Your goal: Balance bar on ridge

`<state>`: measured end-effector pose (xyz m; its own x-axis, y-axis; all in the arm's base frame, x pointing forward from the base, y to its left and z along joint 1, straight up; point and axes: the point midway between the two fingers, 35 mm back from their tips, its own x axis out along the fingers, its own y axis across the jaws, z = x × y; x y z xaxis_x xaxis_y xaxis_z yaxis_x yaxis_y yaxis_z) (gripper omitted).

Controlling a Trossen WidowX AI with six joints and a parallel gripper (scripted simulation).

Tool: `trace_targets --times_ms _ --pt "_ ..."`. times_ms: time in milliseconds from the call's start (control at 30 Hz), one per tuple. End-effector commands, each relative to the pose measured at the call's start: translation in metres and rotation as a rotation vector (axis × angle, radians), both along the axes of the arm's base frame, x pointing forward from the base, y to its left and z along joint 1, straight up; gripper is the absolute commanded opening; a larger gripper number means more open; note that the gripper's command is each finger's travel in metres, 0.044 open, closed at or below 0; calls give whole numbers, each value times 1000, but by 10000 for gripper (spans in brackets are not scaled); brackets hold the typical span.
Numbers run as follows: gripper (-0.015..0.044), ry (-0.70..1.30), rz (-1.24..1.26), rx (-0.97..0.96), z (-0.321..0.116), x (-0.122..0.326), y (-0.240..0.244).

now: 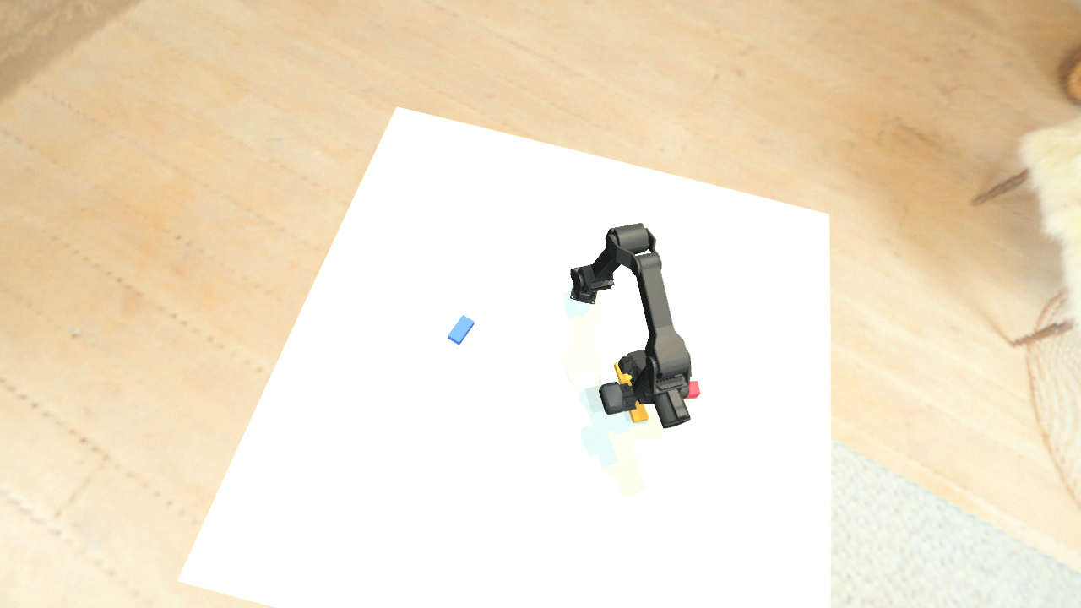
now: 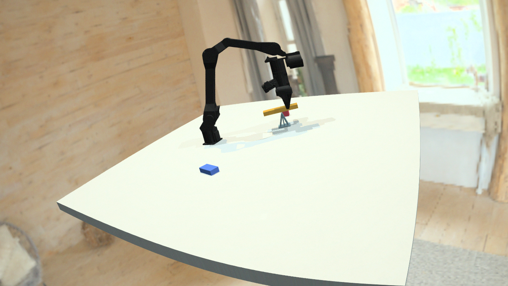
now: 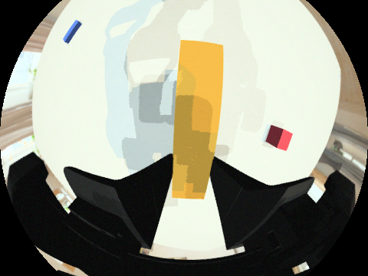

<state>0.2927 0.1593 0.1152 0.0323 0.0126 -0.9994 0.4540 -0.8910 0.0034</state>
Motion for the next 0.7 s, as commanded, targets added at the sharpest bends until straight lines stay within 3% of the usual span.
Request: trace_targets --times_ms 0,667 --pt "0 1 -3 4 -1 0 1" --pt "0 2 -3 4 -2 0 1"
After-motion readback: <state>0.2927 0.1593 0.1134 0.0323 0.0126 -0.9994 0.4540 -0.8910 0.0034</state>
